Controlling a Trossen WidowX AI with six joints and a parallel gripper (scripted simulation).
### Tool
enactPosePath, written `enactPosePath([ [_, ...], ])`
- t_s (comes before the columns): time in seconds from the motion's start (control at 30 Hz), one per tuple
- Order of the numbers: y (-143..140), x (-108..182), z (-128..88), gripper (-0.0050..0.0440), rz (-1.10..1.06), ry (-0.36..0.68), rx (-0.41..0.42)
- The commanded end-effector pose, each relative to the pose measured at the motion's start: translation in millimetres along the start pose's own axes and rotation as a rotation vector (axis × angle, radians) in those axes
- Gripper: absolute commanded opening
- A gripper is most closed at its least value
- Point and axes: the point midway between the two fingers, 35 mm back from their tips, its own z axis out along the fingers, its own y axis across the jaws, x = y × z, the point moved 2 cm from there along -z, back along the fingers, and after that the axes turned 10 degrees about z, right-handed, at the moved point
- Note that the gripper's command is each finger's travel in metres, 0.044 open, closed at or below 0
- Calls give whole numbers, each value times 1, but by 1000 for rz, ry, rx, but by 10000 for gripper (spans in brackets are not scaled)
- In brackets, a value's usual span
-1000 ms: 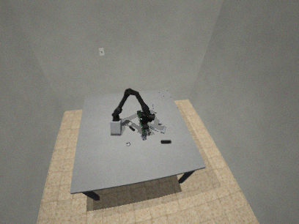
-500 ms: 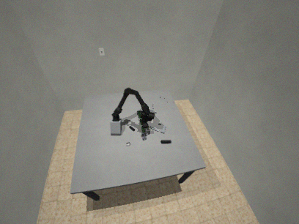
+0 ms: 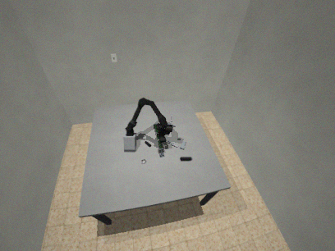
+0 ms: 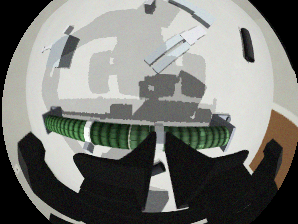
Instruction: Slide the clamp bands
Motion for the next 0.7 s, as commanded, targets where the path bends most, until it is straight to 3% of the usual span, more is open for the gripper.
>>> enactPosePath([
  [0.0,7,2,0,0,-3,-2,-4],
  [0.67,23,5,0,0,-3,-2,-4],
])
